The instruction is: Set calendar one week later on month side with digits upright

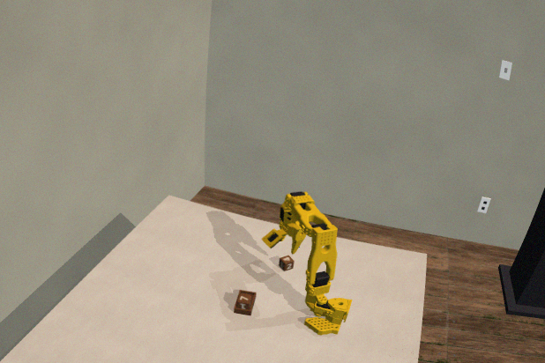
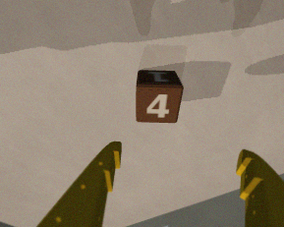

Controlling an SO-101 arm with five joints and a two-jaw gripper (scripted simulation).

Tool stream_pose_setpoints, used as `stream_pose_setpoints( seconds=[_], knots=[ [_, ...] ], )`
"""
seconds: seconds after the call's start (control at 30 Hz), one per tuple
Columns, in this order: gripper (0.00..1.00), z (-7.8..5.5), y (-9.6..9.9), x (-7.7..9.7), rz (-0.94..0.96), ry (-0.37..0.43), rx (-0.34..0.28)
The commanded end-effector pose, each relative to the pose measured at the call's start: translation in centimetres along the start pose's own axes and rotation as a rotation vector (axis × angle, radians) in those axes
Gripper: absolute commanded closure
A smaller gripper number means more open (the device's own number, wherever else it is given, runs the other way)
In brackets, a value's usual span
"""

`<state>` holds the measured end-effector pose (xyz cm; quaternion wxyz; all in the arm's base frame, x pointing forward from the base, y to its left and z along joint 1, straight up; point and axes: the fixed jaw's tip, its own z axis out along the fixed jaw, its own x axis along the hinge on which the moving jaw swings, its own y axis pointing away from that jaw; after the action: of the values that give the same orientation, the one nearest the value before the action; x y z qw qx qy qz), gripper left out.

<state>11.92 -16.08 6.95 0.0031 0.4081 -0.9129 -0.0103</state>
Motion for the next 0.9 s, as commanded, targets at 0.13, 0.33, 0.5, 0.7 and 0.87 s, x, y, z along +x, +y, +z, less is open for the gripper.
stream_pose_setpoints(
  seconds=[0.13, 0.33, 0.5, 0.7, 0.87],
  knots=[
    [0.64, -1.2, -0.5, 0.3, 0.012, 0.012, 0.067],
    [0.64, -2.0, -0.6, 0.3, 0.012, 0.02, 0.109],
    [0.65, -4.0, -0.8, 0.4, 0.012, 0.043, 0.222],
    [0.65, -6.2, -0.7, 0.4, 0.012, 0.067, 0.343],
    [0.65, -8.7, -0.4, 0.3, 0.012, 0.093, 0.477]
  ],
)
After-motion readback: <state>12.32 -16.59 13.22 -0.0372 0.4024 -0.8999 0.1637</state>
